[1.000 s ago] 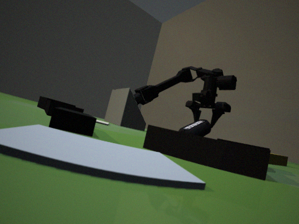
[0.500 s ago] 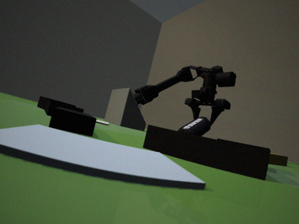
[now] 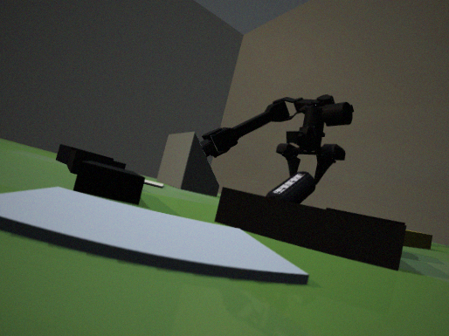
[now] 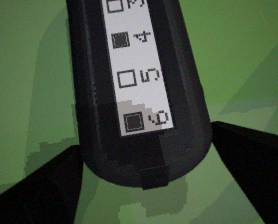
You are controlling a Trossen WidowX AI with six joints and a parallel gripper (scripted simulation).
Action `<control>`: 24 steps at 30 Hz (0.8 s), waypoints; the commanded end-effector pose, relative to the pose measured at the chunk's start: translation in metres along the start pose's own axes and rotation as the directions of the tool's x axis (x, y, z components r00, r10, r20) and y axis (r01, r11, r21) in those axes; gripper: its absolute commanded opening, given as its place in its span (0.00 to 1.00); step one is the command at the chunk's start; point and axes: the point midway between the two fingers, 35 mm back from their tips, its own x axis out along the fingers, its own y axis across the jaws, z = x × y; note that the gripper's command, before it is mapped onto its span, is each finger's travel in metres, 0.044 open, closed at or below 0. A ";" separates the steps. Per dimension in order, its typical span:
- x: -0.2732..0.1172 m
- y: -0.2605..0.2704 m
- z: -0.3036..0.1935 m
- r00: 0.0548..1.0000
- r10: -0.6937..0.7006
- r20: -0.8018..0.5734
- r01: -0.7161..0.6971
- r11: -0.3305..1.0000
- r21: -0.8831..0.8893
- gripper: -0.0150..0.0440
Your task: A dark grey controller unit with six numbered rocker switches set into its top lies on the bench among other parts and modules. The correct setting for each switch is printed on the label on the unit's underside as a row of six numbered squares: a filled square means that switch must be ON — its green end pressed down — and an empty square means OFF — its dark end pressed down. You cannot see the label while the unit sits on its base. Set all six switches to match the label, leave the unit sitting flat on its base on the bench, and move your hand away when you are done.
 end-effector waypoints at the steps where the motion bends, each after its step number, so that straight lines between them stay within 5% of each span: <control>1: -0.005 0.001 0.006 1.000 0.007 0.007 -0.007 1.000 0.001 0.82; 24: -0.014 0.001 0.020 1.000 0.007 0.007 -0.007 1.000 0.001 0.82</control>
